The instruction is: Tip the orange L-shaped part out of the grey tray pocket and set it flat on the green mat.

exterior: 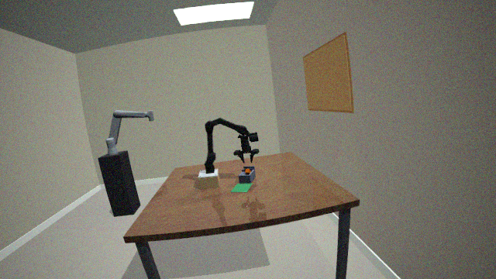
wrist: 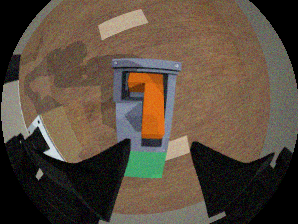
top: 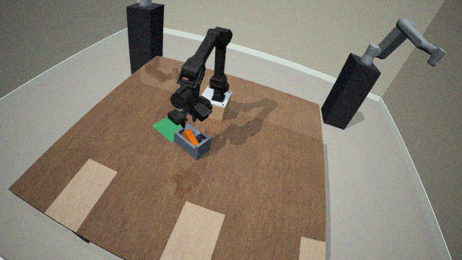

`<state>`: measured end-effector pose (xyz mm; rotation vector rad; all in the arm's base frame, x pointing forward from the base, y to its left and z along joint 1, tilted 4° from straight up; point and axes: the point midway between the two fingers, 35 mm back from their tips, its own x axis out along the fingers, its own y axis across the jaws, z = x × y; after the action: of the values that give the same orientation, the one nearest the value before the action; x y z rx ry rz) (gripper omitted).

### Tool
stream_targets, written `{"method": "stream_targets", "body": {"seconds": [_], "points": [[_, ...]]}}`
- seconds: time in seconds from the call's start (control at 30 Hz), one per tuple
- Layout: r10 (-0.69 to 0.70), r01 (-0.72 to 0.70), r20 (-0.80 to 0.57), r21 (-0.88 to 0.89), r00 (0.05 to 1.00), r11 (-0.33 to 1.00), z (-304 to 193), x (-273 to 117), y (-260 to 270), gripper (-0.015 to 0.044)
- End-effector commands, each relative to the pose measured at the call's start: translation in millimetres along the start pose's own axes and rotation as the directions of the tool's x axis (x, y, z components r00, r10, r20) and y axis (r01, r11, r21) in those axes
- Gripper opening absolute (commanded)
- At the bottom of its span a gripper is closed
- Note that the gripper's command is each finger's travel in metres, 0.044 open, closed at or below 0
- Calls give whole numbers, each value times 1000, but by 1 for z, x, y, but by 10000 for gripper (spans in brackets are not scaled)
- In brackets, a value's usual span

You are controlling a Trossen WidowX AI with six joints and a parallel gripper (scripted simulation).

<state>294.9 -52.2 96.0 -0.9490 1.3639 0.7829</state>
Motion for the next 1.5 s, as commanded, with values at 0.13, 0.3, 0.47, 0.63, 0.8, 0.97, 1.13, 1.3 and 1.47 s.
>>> {"method": "stream_targets", "body": {"seconds": [0.13, 0.3, 0.47, 0.63, 0.8, 0.97, 1.13, 1.3, 1.47], "points": [[17, -17, -2, -11, 1000, 1000, -1, 27, 5, 280], [17, -17, -2, -11, 1000, 1000, -1, 30, 5, 280], [17, -17, -2, -11, 1000, 1000, -1, 37, 4, 280], [17, -17, -2, -11, 1000, 1000, -1, 46, 4, 280], [17, -17, -2, -11, 1000, 1000, -1, 54, 4, 280], [18, -18, -2, -11, 1000, 1000, -1, 62, 5, 280], [18, -18, -2, -11, 1000, 1000, -1, 70, 5, 280], [18, -18, -2, -11, 1000, 1000, -2, 75, 6, 280], [18, -18, -2, -11, 1000, 1000, -2, 75, 6, 280]]}}
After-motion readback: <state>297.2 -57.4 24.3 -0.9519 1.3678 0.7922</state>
